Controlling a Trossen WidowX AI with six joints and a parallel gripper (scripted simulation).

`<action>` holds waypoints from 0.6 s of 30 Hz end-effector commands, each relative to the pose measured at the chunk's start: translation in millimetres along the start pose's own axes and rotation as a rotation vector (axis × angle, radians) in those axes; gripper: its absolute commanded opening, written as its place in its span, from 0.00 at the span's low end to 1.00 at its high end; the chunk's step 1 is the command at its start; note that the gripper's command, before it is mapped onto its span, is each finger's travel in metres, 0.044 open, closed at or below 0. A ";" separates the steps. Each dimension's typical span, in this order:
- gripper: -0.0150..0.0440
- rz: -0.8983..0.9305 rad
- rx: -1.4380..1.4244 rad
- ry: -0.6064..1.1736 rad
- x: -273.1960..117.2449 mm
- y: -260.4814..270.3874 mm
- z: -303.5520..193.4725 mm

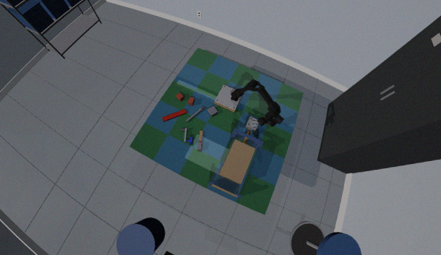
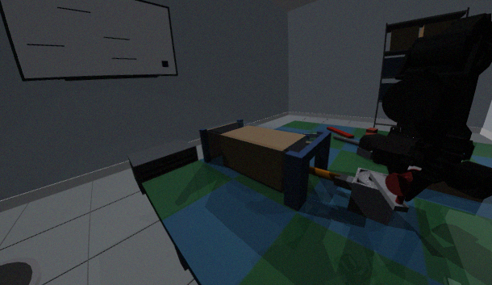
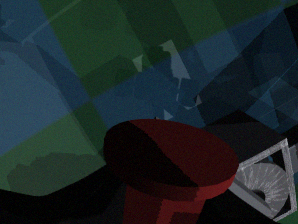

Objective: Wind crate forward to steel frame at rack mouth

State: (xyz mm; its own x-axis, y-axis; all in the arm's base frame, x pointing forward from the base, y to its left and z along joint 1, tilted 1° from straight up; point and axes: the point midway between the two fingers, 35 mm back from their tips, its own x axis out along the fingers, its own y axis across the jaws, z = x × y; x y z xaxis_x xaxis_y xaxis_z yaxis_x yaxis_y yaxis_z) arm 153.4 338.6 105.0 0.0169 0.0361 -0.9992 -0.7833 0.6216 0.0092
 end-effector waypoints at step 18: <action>0.25 0.007 -0.008 0.033 1.1 11.7 -37.1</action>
State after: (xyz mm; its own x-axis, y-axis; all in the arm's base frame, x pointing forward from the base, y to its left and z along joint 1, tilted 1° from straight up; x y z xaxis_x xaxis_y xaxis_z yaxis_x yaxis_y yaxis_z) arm 129.4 324.2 104.5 0.0069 0.0313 -0.9995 -0.7880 0.6156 0.0138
